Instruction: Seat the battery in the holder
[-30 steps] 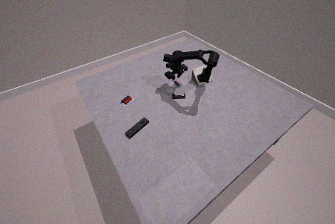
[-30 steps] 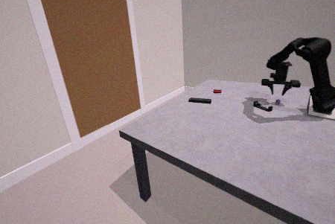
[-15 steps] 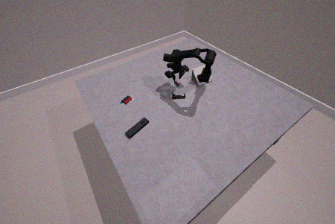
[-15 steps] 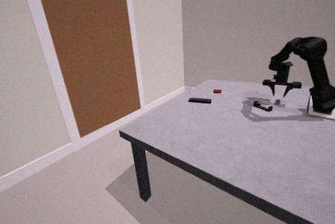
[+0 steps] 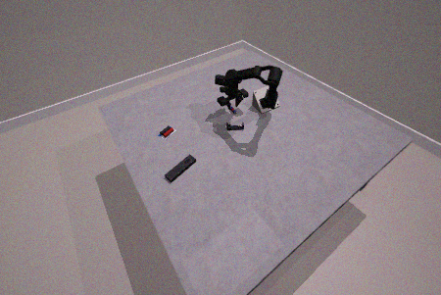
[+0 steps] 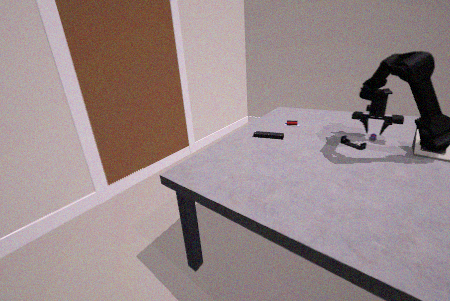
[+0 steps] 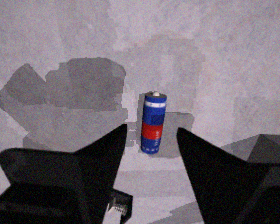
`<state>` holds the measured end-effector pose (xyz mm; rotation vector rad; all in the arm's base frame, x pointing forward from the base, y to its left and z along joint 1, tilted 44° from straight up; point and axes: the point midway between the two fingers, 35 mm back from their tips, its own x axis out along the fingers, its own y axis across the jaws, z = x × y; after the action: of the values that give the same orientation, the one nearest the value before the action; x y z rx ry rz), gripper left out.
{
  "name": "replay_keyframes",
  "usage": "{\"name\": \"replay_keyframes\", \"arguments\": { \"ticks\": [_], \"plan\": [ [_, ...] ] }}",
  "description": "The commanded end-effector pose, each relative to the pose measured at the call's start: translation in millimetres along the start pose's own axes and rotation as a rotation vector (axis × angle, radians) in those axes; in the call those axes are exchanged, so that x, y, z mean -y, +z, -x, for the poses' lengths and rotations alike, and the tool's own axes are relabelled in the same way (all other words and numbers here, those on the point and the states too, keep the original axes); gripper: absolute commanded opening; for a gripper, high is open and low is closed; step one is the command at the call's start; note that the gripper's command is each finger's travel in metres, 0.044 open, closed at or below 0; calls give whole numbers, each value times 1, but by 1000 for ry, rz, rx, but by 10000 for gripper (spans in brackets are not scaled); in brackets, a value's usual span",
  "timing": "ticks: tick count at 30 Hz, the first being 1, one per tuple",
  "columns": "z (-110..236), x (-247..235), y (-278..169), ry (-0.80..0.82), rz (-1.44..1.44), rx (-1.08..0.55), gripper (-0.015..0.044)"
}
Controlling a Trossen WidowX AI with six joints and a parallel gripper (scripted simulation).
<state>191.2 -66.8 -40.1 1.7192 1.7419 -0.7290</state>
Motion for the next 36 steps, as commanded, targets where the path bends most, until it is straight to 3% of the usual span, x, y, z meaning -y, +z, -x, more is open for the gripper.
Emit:
{"name": "replay_keyframes", "arguments": {
  "ticks": [1, 12, 17, 26, 36],
  "plan": [
    [-8, 1, -1, 1, -6, -6, 232],
    [-24, 2, -2, 1, -6, -8, 232],
    [-24, 2, -2, 1, -6, -8, 100],
    [-24, 2, -2, 1, -6, -8, 69],
    [27, 2, -1, 0, -6, -6, 69]
  ]
}}
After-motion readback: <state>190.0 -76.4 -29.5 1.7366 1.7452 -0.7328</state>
